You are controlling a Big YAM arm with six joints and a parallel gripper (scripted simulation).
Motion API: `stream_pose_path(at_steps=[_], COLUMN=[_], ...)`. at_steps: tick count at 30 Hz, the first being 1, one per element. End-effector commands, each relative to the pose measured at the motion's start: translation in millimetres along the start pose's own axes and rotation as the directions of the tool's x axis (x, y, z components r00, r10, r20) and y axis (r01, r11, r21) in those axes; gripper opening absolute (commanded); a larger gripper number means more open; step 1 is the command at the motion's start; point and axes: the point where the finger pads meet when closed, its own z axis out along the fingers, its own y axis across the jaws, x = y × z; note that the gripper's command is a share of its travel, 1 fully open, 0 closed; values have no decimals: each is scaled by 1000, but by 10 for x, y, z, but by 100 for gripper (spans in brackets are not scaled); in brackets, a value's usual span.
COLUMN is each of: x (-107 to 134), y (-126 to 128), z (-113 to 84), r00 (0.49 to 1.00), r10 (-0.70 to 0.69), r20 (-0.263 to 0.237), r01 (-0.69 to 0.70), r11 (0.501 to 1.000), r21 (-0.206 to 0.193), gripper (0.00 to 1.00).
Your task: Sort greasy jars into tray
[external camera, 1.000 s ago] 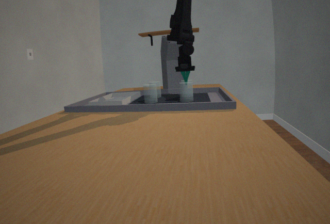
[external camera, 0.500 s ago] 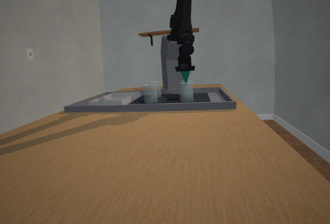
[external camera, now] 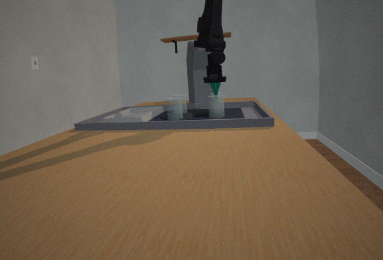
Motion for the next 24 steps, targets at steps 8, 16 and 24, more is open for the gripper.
stream_pose_path(at_steps=[8, 16, 24], x=[52, 60, 70], y=[57, 57, 57], z=[11, 11, 11], r00=[1000, 1000, 1000], r10=[-2, -2, -2], r20=[4, 4, 4], r01=[2, 2, 2], r11=[1000, 1000, 1000], r21=[-4, -4, -4], gripper=[0, 0, 0])
